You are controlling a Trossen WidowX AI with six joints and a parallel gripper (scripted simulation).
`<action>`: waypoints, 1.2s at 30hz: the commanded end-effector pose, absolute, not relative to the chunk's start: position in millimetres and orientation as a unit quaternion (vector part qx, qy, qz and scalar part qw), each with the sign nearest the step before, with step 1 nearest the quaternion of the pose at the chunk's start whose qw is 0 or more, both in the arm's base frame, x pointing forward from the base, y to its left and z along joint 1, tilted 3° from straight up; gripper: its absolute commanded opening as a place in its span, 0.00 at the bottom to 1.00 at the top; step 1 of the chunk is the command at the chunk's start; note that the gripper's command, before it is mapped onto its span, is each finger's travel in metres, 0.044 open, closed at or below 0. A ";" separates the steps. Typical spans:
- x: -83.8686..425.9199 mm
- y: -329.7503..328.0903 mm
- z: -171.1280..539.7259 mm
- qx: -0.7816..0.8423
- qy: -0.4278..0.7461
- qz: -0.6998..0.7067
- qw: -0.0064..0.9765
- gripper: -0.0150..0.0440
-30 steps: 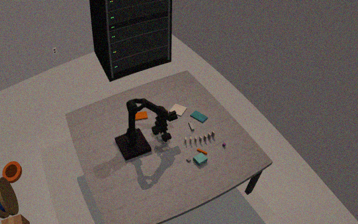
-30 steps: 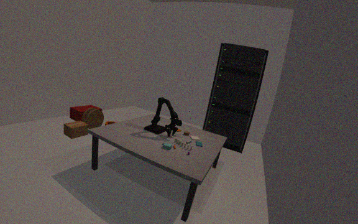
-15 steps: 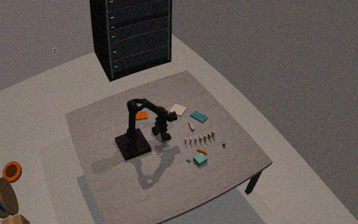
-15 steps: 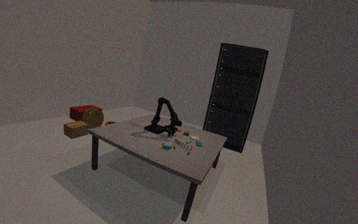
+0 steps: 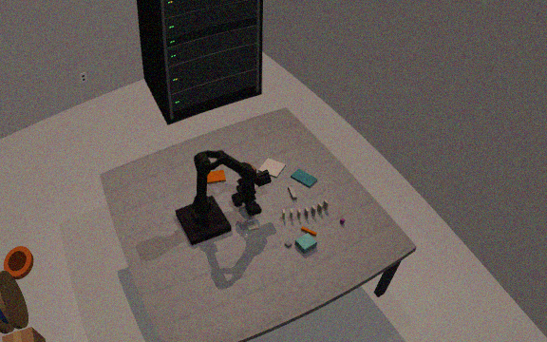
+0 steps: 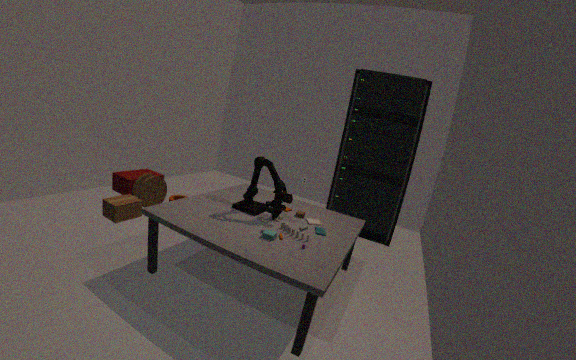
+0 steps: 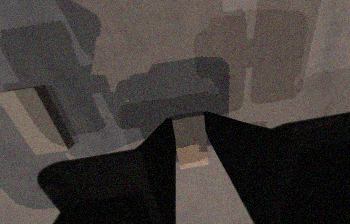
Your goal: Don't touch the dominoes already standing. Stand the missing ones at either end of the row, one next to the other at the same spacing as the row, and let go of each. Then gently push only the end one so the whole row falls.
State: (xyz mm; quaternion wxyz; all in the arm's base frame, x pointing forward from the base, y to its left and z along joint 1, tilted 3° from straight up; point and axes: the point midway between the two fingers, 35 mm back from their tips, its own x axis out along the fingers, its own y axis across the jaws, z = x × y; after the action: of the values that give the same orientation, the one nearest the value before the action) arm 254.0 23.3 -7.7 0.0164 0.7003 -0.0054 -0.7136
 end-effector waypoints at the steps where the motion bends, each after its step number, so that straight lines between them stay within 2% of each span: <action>1: 255.4 23.7 8.6 0.701 -0.006 -0.713 0.016 0.44; 13: 263.7 27.3 145.5 0.701 -0.006 -0.713 0.016 0.44; 20: 265.3 25.9 152.6 0.702 -0.014 -0.712 0.008 0.44; 22: 275.2 13.2 154.3 0.704 -0.078 -0.704 -0.050 0.44; 26: 297.8 -25.4 158.9 0.674 -0.260 -0.654 -0.227 0.44; 32: 317.0 -83.1 163.5 0.538 -0.488 -0.510 -0.461 0.44; 36: 320.9 -105.7 164.3 0.468 -0.555 -0.439 -0.530 0.44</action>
State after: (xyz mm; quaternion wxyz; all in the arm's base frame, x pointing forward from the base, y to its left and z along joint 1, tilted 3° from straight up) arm 304.7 -43.0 158.3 -0.3239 0.6279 -0.3510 -0.6145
